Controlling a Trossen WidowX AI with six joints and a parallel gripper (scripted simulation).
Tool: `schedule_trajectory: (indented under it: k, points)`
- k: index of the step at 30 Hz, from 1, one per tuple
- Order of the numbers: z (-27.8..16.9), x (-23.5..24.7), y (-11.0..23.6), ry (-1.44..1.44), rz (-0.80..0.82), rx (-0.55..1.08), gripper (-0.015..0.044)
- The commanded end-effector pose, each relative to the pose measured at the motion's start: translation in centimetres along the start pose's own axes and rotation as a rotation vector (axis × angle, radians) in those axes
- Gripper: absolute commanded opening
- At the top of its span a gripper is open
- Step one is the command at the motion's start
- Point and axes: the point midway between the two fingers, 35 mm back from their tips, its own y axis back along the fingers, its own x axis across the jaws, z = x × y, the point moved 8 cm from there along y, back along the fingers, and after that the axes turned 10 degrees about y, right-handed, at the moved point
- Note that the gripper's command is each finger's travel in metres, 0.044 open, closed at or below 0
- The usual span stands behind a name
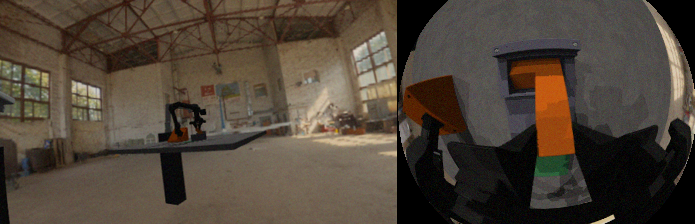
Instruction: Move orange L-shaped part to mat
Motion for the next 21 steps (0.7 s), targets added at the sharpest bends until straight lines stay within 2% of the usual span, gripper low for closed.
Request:
schedule_trajectory:
  k: [1,21]
  points:
    - [0.1,-0.1,0.9,-0.006,-0.007,-0.010,0.0000]
    - [0.1,-0.1,4.1,-0.005,-0.006,-0.010,0.0000]
